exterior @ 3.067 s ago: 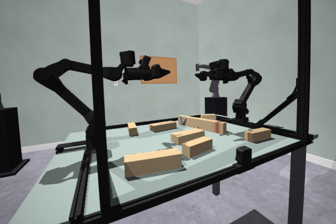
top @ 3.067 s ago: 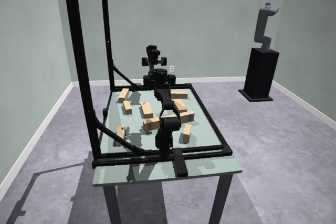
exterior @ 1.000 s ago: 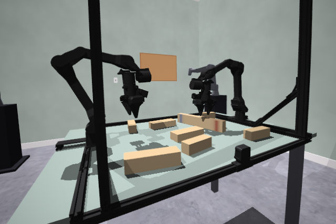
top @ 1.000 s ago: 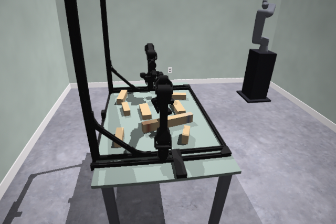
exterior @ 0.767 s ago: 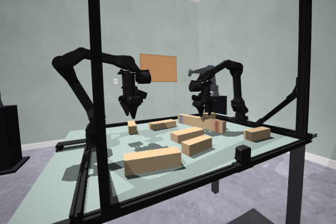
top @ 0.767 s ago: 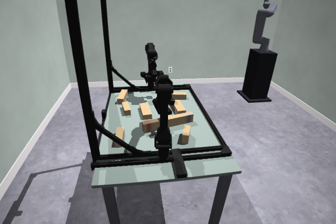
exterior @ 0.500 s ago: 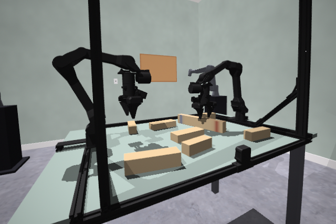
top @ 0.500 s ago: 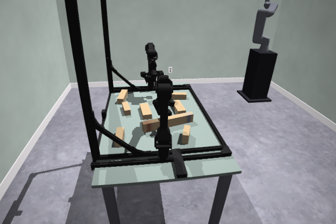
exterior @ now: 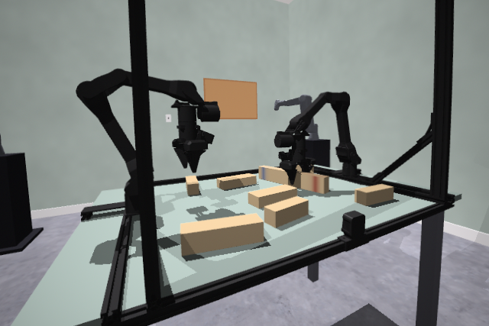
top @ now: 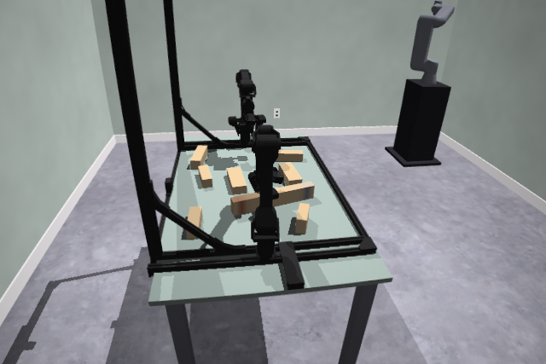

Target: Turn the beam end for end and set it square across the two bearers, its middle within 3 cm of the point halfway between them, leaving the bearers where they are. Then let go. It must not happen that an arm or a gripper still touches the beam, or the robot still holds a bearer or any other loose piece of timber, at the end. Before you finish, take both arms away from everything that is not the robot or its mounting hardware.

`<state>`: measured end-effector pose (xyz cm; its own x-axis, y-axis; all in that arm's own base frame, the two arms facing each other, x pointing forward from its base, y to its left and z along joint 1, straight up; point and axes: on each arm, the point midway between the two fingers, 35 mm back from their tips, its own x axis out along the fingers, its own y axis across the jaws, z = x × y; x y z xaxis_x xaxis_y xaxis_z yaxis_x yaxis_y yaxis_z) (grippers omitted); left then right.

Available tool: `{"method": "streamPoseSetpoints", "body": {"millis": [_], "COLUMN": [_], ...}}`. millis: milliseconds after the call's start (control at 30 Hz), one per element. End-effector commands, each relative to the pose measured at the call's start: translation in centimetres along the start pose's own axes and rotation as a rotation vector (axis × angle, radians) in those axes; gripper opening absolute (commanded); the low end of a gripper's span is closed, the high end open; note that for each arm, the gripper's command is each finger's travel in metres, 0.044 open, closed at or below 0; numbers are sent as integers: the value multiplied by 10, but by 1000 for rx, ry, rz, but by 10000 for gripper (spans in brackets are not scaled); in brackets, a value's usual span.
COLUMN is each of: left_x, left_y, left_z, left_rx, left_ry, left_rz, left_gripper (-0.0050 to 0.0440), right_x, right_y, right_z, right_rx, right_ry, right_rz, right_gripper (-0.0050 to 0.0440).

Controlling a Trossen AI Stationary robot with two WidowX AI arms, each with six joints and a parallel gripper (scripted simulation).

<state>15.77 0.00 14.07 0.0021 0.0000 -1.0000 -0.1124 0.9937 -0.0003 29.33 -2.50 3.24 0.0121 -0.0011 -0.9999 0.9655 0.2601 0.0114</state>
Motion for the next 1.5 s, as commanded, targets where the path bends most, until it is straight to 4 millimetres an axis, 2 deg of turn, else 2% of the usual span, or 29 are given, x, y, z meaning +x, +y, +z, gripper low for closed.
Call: {"method": "streamPoseSetpoints", "body": {"millis": [0, 200, 433, 733, 1000, 1200, 1233, 1467], "left_x": [0, 0, 0, 0, 0, 0, 0, 0], "left_y": [0, 0, 0, 0, 0, 0, 0, 0], "left_z": [0, 0, 0, 0, 0, 0, 0, 0], "left_rx": [-3, -3, -3, -3, -3, -3, -3, -3], "left_ry": [2, 2, 2, 2, 2, 2, 2, 2], "left_rz": [0, 0, 0, 0, 0, 0, 0, 0], "left_gripper": [440, 440, 440, 440, 440, 440, 440, 440], "right_x": [10, 10, 10, 10, 10, 3, 0, -10], "right_y": [-3, -3, -3, -3, -3, -3, -3, -5], "right_z": [-1, -1, -1, -1, -1, -1, -1, -2], "right_rx": [7, 7, 7, 7, 7, 7, 7, 7], "right_ry": [4, 4, 4, 4, 4, 4, 4, 4], "right_rz": [-11, -11, -11, -11, -11, -11, -11, -11], "right_gripper": [410, 410, 242, 209, 155, 11, 0, 0]}}
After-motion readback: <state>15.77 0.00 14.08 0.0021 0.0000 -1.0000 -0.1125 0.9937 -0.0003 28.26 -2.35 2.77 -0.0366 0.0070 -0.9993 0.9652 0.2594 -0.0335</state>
